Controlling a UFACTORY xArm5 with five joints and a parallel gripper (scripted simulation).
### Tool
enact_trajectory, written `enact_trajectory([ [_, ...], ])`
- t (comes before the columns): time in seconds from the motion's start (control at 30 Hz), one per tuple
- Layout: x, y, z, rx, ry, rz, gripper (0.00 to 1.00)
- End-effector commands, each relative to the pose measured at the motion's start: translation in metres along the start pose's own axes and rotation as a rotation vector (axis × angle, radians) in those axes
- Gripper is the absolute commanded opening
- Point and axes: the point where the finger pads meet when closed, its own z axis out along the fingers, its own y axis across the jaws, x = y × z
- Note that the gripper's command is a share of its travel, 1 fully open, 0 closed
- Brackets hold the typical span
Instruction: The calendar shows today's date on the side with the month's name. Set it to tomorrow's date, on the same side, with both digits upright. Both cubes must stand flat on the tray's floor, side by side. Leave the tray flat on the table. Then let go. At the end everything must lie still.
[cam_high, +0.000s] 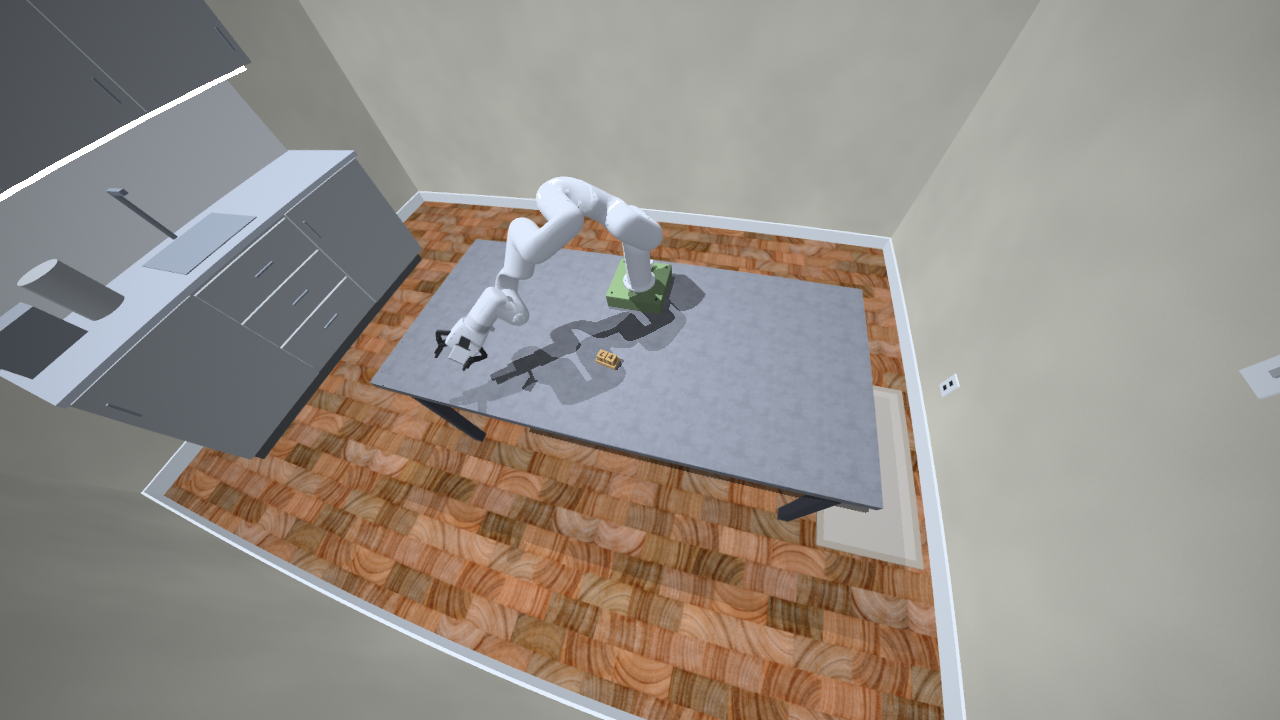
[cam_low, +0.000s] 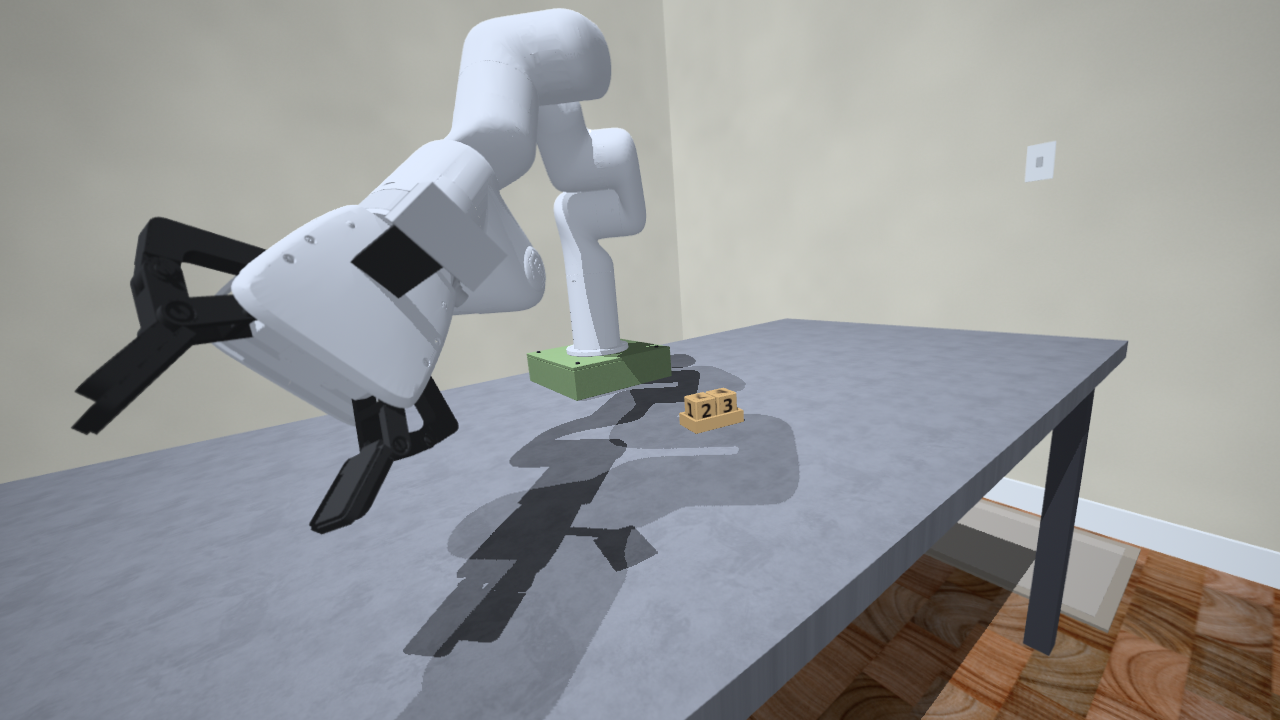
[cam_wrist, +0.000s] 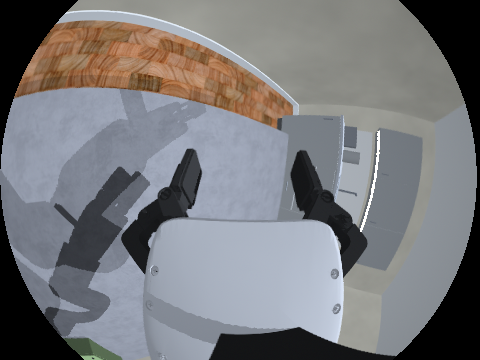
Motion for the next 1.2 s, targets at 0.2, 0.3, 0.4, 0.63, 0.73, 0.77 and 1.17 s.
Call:
enact_trajectory([
  [0.2, 0.001, 0.002, -0.001, -0.004, 0.002, 0.000, 1.00],
  [0.3, 0.001, 0.002, -0.001, -0.004, 0.002, 0.000, 1.00],
  [0.4, 0.001, 0.002, -0.001, -0.004, 0.002, 0.000, 1.00],
  [0.63, 0.006, -0.001, -0.003, 0.011, 0.003, -0.009, 1.00],
  [0.73, 0.032, -0.022, -0.017, 0.092, 0.007, -0.059, 1.00],
  [0.77, 0.046, -0.035, -0.026, 0.137, 0.009, -0.089, 1.00],
  [1.17, 0.106, -0.113, -0.096, 0.393, 0.023, -0.277, 1.00],
])
